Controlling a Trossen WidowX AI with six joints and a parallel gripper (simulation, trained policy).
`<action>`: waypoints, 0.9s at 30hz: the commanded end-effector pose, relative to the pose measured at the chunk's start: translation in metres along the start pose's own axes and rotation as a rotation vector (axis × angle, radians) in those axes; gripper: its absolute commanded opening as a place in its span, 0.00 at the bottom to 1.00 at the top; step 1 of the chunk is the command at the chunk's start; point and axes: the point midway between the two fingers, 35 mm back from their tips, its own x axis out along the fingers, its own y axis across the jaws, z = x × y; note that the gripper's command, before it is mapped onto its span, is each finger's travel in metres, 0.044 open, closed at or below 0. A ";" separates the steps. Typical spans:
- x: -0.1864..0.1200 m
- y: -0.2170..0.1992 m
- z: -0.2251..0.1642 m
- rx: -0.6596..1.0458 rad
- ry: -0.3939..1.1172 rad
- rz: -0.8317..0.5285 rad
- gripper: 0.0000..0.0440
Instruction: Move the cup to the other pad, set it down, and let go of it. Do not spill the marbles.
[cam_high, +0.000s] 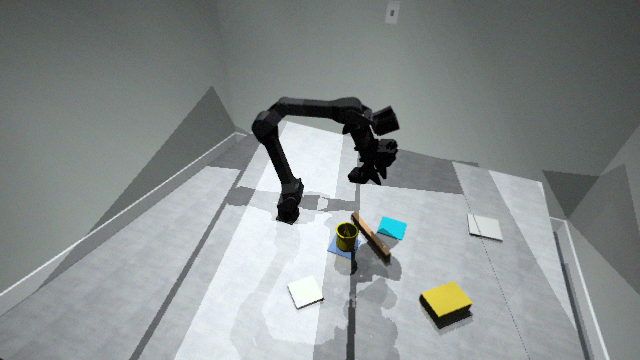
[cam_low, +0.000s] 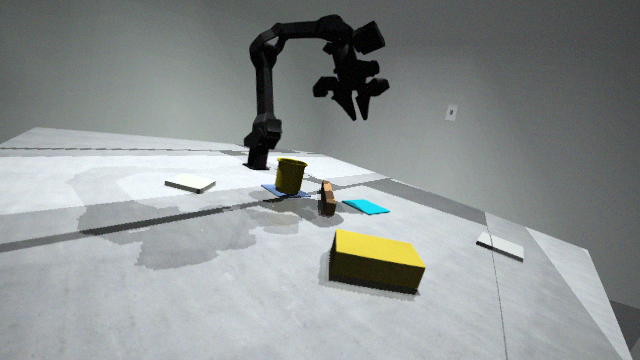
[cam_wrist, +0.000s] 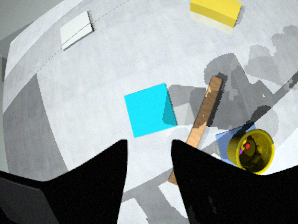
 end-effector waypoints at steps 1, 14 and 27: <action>0.005 -0.004 -0.003 -0.003 0.046 -0.042 0.29; 0.016 -0.026 -0.014 -0.040 0.204 -0.177 0.28; 0.027 -0.054 -0.026 -0.061 0.342 -0.289 0.28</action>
